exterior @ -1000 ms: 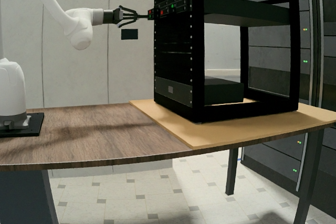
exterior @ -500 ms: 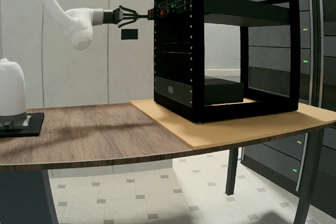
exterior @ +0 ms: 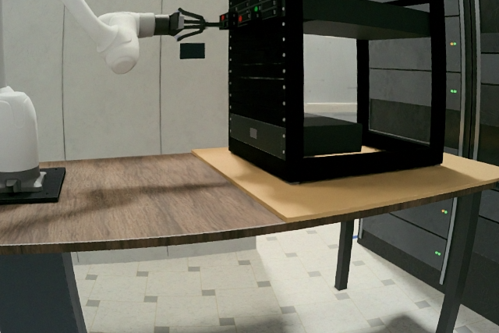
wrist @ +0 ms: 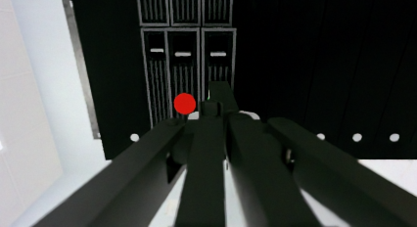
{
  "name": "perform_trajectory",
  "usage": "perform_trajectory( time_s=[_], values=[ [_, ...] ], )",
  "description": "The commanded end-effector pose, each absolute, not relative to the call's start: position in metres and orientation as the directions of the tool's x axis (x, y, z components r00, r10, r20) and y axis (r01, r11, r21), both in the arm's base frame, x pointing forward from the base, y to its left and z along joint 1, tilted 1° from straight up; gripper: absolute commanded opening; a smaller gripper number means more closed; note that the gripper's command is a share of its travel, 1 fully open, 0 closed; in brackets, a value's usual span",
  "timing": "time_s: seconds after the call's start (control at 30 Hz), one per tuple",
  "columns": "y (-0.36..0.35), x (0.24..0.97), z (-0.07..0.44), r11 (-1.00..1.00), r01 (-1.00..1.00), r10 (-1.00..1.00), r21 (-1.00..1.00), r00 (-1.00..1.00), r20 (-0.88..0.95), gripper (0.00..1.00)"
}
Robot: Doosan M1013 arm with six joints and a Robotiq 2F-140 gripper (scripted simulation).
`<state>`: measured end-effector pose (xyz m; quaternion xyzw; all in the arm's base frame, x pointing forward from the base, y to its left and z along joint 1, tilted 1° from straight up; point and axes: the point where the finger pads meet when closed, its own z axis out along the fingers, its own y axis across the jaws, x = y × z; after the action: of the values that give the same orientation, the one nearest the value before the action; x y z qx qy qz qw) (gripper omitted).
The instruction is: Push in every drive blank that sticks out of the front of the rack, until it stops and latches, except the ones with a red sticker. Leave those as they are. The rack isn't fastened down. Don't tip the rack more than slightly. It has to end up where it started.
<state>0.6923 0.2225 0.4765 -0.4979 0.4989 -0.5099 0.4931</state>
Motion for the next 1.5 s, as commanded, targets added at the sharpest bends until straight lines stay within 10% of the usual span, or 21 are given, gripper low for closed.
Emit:
perform_trajectory(
  time_s=[0.0, 1.47],
  values=[
    [0.222, 0.696, 0.477, -0.016, 0.007, -1.0, -1.0, -0.018, 0.015, 0.1],
    [0.222, 0.718, 0.478, -0.016, 0.007, -1.0, -1.0, -0.018, 0.015, 0.1]
  ],
)
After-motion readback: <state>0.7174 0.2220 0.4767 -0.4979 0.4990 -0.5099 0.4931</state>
